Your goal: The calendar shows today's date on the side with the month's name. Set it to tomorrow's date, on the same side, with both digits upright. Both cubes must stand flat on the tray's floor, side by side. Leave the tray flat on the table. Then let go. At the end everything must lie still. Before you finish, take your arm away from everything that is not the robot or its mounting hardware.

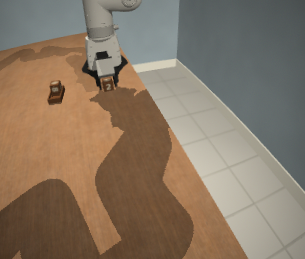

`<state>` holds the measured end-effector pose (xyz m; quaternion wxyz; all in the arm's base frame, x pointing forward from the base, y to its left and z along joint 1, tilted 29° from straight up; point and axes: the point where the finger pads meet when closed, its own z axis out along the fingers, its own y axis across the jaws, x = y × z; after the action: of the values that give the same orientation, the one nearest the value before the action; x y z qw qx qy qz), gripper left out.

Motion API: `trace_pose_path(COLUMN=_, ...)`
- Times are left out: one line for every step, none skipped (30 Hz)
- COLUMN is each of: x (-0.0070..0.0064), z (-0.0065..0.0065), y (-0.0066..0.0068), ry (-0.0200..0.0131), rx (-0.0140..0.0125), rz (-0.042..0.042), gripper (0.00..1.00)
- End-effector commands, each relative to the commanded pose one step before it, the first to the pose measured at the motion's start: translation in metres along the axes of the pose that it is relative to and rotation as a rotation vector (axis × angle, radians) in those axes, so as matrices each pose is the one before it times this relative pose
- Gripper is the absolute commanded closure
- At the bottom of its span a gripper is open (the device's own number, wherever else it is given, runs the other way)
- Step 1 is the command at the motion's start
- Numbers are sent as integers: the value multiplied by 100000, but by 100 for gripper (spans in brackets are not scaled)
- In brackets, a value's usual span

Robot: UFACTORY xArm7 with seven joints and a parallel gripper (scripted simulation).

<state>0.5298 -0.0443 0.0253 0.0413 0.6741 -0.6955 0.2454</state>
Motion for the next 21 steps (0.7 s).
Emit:
trace_pose_path(x=-42, z=-121, y=-136, ry=-116, rx=291, rz=0, gripper=51)
trace_pose_path(x=0, z=0, y=0, ry=0, rx=0, rz=0, gripper=51)
trace_pose_path(x=0, z=0, y=0, ry=0, rx=0, rz=0, gripper=51)
trace_pose_path(x=0, z=0, y=0, ry=0, rx=0, rz=0, gripper=51)
trace_pose_path(x=0, z=0, y=0, ry=0, rx=0, rz=0, gripper=51)
trace_pose_path(x=0, z=0, y=0, ry=0, rx=0, rz=0, gripper=51)
trace_pose_path(x=0, z=0, y=0, ry=0, rx=0, rz=0, gripper=51)
trace_pose_path(x=0, z=0, y=0, ry=0, rx=0, rz=0, gripper=51)
trace_pose_path(x=0, z=0, y=0, ry=0, rx=0, rz=0, gripper=71)
trace_pose_path(x=0, z=0, y=0, ry=0, rx=0, rz=0, gripper=71)
trace_pose_path(x=0, z=0, y=0, ry=0, rx=0, rz=0, gripper=71)
trace_pose_path(x=0, z=0, y=0, ry=0, rx=0, rz=0, gripper=71)
trace_pose_path(x=0, z=0, y=0, ry=0, rx=0, rz=0, gripper=71)
trace_pose_path(x=0, z=0, y=0, ry=0, rx=0, rz=0, gripper=71)
trace_pose_path(x=0, z=0, y=0, ry=0, rx=0, rz=0, gripper=71)
trace_pose_path(x=0, z=0, y=0, ry=0, rx=0, rz=0, gripper=71)
trace_pose_path(x=0, z=0, y=0, ry=0, rx=0, rz=0, gripper=71)
trace_pose_path(x=0, z=0, y=0, ry=0, rx=0, rz=0, gripper=71)
trace_pose_path(x=0, z=0, y=0, ry=0, rx=0, rz=0, gripper=71)
trace_pose_path(x=0, z=0, y=0, ry=0, rx=0, rz=0, gripper=71)
trace_pose_path(x=0, z=0, y=0, ry=0, rx=0, rz=0, gripper=71)
